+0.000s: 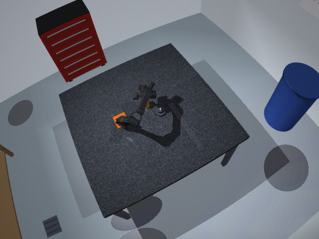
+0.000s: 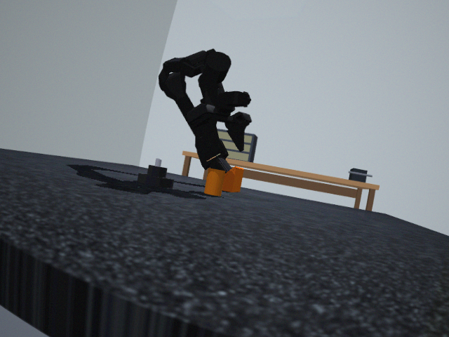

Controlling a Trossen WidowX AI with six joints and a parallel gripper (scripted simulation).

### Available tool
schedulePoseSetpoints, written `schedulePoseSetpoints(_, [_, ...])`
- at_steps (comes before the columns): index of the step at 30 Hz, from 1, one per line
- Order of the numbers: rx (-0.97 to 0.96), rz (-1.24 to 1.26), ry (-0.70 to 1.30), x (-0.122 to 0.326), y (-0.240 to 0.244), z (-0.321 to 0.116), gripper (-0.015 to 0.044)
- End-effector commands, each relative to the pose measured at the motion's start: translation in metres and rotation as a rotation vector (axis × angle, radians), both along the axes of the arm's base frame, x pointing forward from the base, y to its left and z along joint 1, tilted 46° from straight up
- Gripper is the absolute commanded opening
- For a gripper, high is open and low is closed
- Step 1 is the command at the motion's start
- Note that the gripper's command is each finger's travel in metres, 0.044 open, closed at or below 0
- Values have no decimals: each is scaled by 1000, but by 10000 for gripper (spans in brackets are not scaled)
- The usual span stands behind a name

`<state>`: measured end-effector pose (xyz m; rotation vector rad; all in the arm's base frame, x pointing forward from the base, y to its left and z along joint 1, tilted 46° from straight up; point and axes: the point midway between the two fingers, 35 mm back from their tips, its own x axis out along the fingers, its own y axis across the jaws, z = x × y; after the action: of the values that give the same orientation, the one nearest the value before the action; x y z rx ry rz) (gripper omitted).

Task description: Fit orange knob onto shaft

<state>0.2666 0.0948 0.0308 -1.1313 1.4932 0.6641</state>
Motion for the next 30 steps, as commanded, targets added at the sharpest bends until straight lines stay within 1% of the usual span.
schedulePoseSetpoints(1, [-265,-43,67,0,3,8,440])
schedulePoseSetpoints(3, [-398,-46,76,1,5,15,440])
schedulePoseSetpoints(5, [-480,-41,74,3,8,20,440])
schedulePoseSetpoints(17, [-490,-54,65,3,8,20,440])
schedulePoseSetpoints(19, [-488,-169,-5,3,8,20,440])
schedulePoseSetpoints(30, [-413,-1112,-590,3,8,20,440])
